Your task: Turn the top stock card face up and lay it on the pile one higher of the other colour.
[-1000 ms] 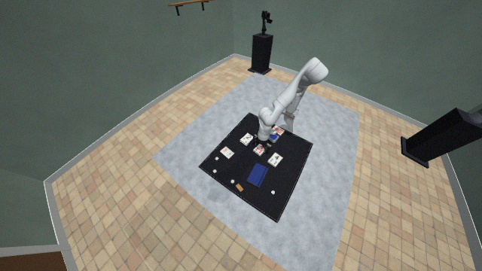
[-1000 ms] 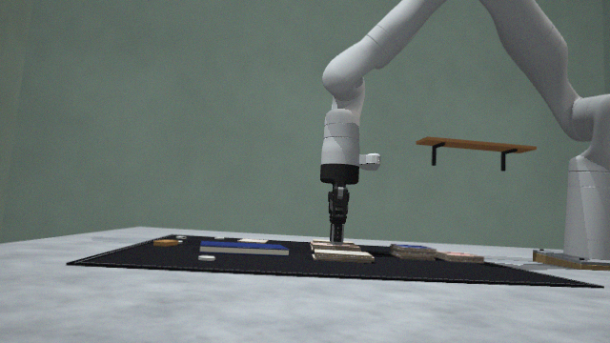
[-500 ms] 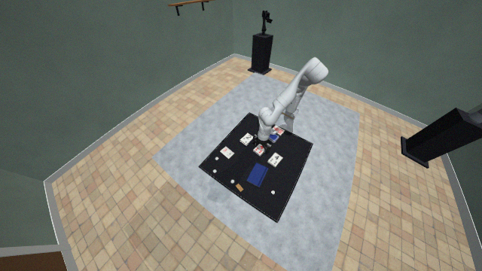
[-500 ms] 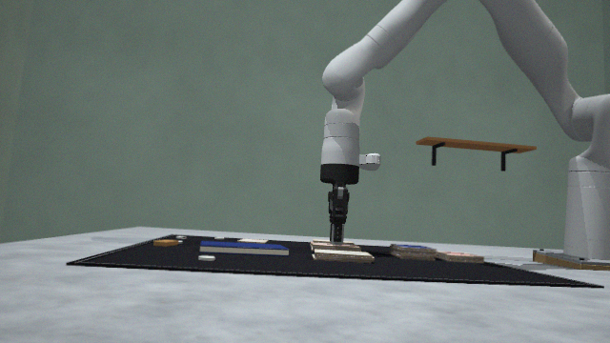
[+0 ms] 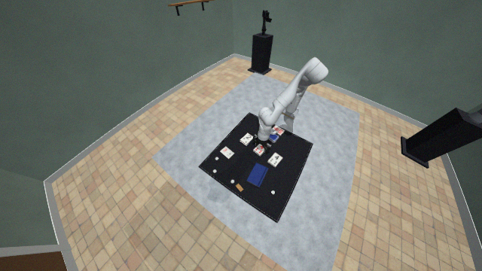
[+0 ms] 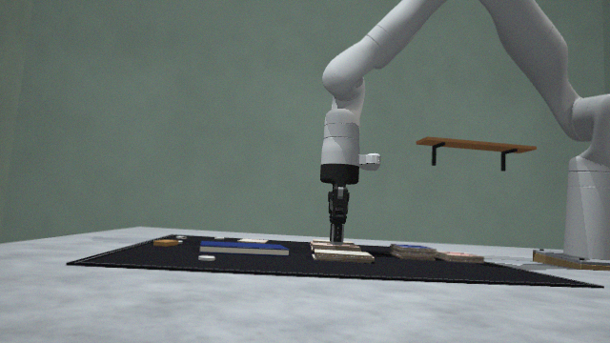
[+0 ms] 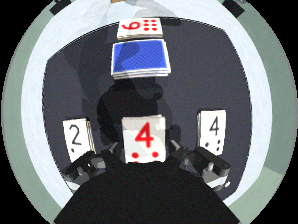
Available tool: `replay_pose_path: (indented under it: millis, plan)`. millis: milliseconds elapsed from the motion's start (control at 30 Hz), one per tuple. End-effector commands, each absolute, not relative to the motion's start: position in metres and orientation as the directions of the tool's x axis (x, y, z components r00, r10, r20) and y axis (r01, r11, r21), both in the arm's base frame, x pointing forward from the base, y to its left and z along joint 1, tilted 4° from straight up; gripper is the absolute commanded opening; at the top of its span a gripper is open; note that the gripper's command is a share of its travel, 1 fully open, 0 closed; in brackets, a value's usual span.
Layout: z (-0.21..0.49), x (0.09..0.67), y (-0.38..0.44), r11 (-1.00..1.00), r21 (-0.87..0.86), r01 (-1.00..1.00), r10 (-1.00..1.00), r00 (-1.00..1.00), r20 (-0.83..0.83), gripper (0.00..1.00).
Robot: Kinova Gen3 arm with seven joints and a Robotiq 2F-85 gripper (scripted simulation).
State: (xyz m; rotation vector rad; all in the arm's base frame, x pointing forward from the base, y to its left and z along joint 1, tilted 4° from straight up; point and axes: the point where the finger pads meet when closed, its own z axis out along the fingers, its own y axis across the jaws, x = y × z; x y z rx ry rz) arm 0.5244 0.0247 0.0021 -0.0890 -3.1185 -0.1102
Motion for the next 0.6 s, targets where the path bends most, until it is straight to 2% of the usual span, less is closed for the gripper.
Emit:
replay_pose_path:
  millis: [0,567]
  plan:
    - [0.003,0.525,0.025,0.996,0.070,0.058,0.056,-0.998,0.020,0.85]
    - [0.050,0.526,0.021,0.996,0.070,0.058,0.056,-0.998,0.020,0.85]
